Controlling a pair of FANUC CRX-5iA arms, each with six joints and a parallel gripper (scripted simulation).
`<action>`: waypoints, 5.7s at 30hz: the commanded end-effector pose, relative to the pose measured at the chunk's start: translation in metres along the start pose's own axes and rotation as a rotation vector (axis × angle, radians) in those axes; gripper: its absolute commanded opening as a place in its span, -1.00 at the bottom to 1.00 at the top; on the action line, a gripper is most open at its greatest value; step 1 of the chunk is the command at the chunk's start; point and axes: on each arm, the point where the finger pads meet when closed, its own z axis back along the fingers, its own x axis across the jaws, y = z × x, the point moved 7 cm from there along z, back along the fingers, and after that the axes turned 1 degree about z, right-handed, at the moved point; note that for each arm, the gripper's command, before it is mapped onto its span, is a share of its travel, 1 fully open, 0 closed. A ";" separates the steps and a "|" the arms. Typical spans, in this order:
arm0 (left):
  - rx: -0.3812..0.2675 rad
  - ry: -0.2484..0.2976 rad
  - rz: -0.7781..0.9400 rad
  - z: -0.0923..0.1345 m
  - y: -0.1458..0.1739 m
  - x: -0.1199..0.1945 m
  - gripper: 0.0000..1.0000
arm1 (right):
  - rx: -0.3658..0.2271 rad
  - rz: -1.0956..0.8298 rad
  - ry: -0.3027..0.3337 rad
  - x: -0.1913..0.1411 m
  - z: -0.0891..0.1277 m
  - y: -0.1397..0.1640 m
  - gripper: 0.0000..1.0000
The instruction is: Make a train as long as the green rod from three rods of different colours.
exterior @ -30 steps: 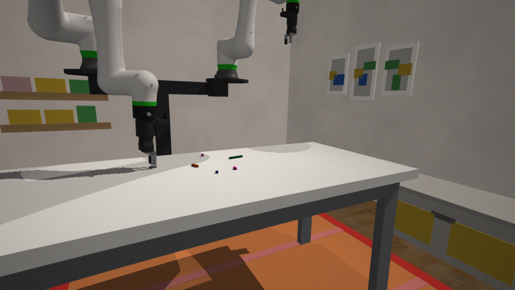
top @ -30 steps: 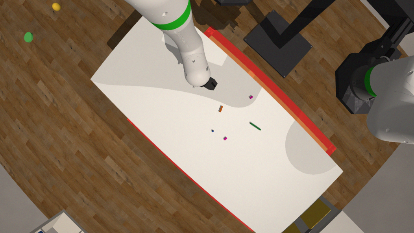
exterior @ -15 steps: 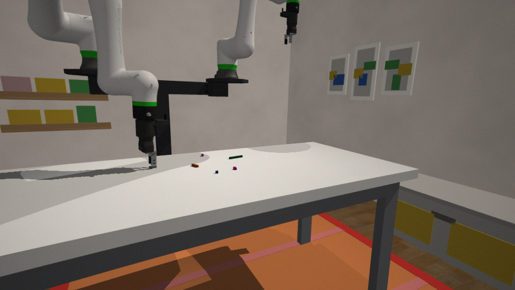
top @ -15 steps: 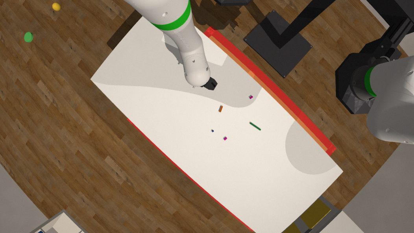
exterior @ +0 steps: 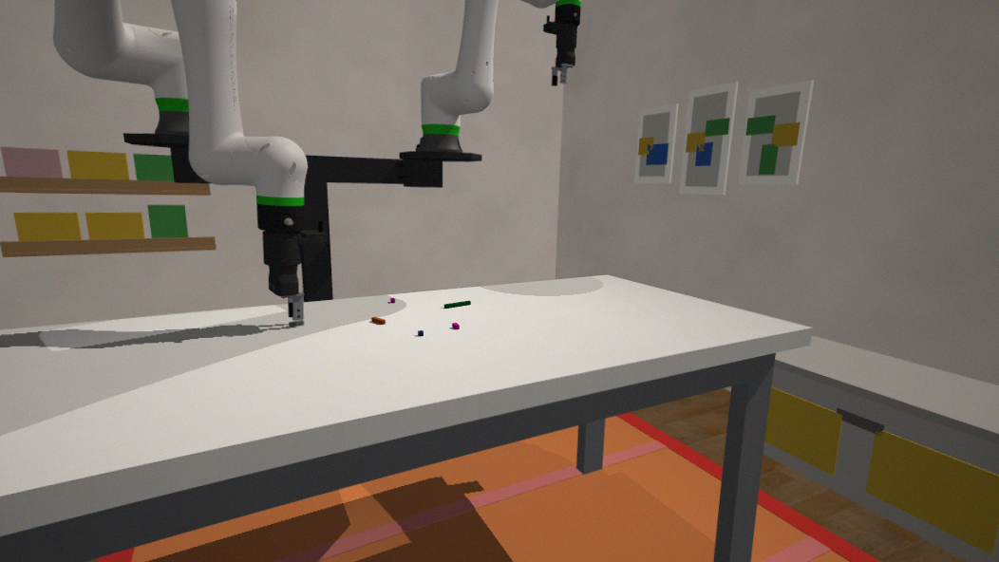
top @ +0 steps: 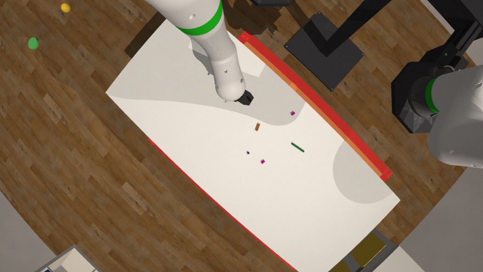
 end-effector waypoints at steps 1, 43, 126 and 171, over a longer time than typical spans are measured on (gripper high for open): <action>-0.002 0.000 0.000 0.001 0.000 0.000 1.00 | 0.023 -0.008 -0.044 -0.003 0.000 -0.002 0.07; -0.002 0.000 0.000 0.001 0.000 0.000 1.00 | 0.023 -0.008 -0.044 -0.002 -0.015 -0.001 0.07; -0.002 0.000 0.000 0.001 0.000 0.000 1.00 | 0.023 -0.008 -0.044 -0.004 0.028 -0.002 -0.52; -0.002 0.000 0.000 0.001 0.000 0.000 1.00 | 0.009 0.561 -0.050 0.111 0.093 0.078 -0.52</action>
